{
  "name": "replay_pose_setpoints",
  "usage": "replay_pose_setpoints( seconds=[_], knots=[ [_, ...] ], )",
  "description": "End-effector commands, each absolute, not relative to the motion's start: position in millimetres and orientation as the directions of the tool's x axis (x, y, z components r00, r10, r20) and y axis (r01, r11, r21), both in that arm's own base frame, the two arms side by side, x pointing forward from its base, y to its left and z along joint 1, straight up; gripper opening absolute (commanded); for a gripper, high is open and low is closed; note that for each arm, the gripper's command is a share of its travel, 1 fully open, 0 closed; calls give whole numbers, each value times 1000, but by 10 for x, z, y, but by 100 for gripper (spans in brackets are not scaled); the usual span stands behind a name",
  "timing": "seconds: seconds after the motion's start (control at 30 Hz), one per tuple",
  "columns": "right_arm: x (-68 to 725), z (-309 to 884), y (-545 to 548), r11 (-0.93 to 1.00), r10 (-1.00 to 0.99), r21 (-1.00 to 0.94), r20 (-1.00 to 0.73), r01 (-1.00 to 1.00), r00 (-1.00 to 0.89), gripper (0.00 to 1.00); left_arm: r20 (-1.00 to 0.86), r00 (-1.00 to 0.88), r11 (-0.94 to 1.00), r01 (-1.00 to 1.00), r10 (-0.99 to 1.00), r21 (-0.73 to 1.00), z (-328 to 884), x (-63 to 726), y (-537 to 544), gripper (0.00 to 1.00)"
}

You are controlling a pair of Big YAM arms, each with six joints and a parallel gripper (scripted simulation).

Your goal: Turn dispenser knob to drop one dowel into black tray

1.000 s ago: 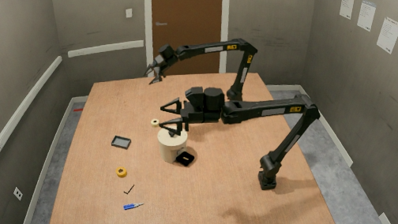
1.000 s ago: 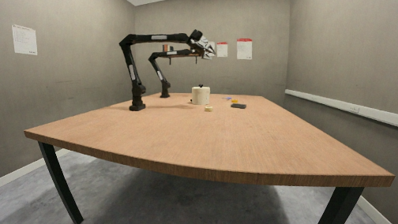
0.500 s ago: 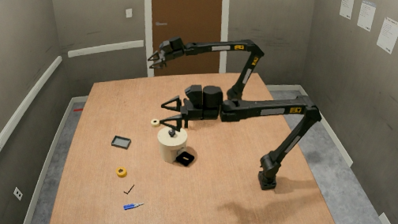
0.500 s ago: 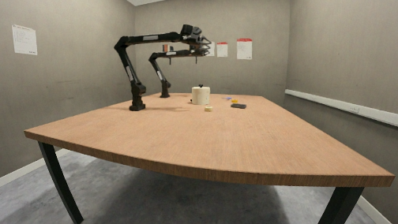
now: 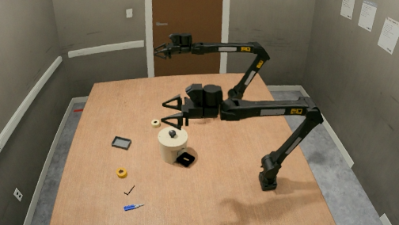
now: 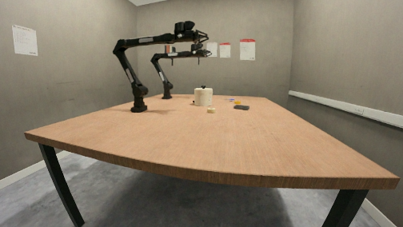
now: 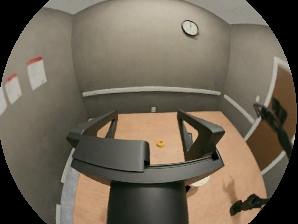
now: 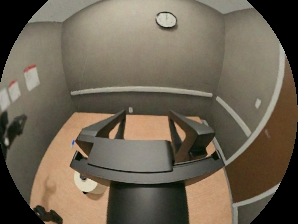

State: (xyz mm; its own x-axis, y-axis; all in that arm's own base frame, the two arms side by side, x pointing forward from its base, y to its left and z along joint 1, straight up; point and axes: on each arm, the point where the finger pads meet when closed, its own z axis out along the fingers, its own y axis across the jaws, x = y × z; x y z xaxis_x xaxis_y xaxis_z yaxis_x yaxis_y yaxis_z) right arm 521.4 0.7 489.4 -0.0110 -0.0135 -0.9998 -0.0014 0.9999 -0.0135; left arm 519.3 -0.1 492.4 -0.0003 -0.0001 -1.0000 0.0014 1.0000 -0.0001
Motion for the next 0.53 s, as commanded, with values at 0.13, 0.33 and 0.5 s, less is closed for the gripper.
replay_pose_setpoints(
  seconds=[0.13, 0.33, 0.5],
  knots=[
    [5255, 4823, -69, 1000, -12, -12, -1000, 13, -26, 69, -1000, -1, 1000, -4, 8, 8, 4930, 5219, 10, 100],
    [5154, 4987, -87, 1000, -16, -16, -1000, 19, 9, 69, -1000, -8, 1000, 17, 8, 8, 4898, 5224, -88, 100],
    [5154, 4987, -87, 1000, -16, -16, -1000, 19, 9, 69, -1000, -8, 1000, 17, 8, 8, 4898, 5224, -88, 100]
  ],
)
